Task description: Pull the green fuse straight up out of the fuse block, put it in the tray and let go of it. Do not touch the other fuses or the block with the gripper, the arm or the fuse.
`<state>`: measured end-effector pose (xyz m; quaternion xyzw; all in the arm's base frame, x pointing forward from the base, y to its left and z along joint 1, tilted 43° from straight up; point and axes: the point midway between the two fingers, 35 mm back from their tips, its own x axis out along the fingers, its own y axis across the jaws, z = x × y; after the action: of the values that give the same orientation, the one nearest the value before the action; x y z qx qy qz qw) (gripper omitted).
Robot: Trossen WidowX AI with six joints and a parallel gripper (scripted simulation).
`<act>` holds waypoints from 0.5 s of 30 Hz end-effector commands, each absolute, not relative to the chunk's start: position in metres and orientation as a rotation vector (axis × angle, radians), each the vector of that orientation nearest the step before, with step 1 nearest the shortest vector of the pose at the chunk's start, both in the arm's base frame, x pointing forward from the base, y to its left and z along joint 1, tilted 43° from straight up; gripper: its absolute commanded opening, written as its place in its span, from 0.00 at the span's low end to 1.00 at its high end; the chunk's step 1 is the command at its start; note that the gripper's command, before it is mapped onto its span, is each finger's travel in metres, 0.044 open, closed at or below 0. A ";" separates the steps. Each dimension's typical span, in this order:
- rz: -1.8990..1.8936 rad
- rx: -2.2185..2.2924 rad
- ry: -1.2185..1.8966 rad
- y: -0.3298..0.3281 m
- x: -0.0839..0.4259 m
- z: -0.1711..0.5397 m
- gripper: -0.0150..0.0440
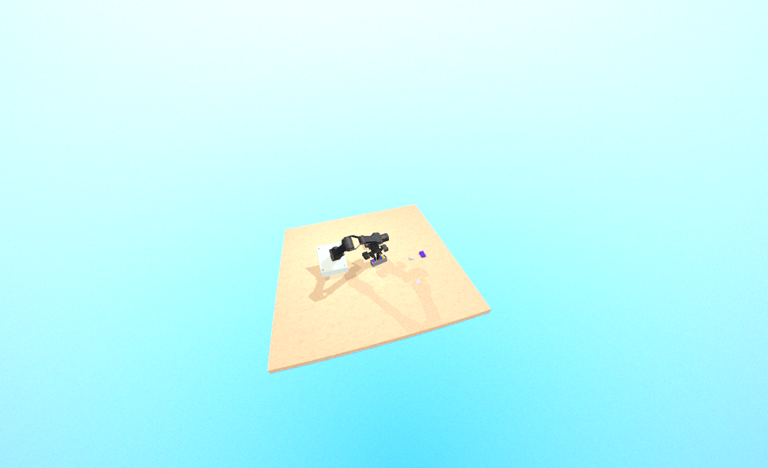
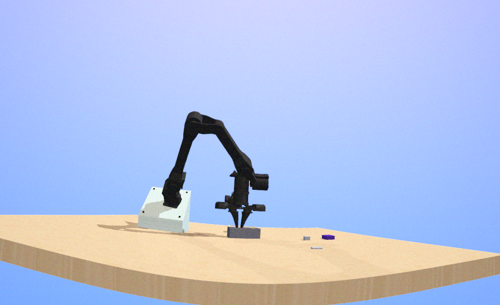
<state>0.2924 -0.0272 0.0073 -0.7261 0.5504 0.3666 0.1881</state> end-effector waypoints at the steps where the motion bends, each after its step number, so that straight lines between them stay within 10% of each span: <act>1: 1.031 -2.043 1.549 -0.027 0.292 0.007 0.33; 15: 1.032 -2.043 1.549 -0.026 0.292 0.009 0.25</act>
<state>0.2921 -0.0268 0.0074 -0.7262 0.5501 0.3673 0.1871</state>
